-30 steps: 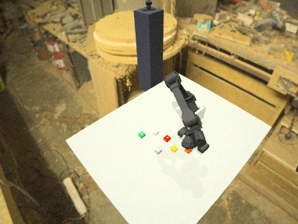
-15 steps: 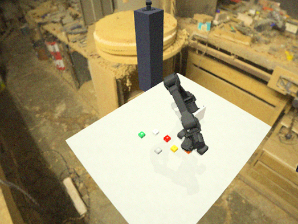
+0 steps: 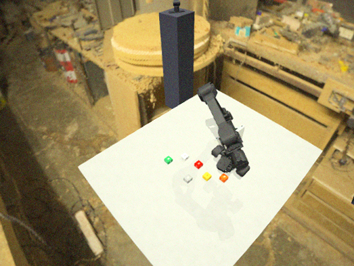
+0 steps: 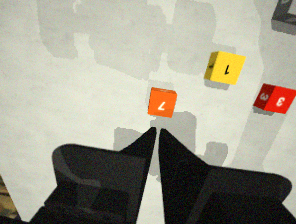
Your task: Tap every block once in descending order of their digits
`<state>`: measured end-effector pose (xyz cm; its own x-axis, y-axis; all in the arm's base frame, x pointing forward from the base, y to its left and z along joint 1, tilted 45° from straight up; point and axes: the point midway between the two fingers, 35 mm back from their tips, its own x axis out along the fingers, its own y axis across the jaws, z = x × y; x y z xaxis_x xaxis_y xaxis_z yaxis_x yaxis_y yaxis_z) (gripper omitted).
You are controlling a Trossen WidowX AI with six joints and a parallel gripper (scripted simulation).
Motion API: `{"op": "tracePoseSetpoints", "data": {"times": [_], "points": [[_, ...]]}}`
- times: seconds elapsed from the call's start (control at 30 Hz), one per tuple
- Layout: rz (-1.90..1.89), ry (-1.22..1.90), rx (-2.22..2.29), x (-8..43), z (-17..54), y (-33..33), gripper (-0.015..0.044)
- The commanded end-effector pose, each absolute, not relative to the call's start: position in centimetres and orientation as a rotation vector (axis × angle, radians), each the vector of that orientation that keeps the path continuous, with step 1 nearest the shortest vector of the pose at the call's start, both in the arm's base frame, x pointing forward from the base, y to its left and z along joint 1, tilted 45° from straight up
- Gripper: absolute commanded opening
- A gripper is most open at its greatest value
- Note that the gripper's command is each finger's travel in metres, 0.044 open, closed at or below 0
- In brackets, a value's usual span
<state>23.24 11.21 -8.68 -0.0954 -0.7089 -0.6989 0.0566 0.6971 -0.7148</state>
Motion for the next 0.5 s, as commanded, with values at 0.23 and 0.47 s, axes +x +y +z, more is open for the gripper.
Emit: {"op": "tracePoseSetpoints", "data": {"times": [0.23,0.47], "points": [[-0.681,1.532,-0.530,23.9,-4.9,14.8,0.0020],[-0.657,1.529,-0.509,28.2,3.5,7.0,0.0020]]}}
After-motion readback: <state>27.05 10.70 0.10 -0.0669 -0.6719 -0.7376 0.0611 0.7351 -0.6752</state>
